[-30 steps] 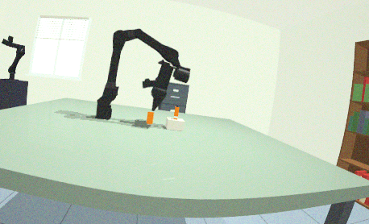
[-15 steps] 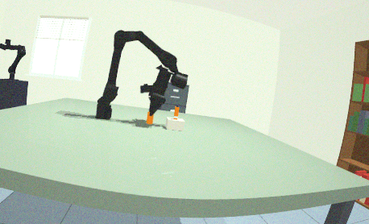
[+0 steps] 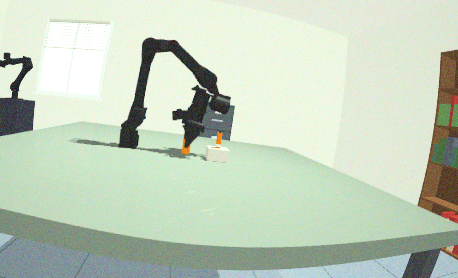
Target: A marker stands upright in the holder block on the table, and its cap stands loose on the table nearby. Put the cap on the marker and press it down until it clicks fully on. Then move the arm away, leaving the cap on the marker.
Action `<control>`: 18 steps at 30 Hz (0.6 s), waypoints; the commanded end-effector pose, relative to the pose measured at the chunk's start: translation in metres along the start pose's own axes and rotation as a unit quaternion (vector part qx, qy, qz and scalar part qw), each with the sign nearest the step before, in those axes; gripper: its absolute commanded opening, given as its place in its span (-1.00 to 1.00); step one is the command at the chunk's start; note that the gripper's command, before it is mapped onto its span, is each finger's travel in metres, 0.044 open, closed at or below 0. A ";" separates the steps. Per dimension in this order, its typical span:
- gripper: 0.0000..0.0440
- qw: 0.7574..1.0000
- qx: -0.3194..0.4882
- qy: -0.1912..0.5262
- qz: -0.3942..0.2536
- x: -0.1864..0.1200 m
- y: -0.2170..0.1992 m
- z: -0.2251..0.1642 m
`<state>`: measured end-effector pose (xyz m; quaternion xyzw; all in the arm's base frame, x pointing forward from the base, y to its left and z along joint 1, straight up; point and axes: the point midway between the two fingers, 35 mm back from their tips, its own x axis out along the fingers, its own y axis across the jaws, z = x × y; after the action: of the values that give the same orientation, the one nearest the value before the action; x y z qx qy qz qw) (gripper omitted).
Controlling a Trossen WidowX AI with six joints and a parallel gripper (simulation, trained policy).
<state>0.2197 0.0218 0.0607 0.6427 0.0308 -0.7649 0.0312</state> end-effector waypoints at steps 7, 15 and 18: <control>-0.82 0.999 -0.002 0.033 0.011 -0.017 0.003 -0.004; -0.98 0.998 0.005 0.064 0.013 -0.043 0.007 -0.012; -0.99 0.997 0.010 0.076 0.012 -0.053 0.009 -0.015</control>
<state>0.2408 0.0164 0.1028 0.6933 0.0199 -0.7197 0.0319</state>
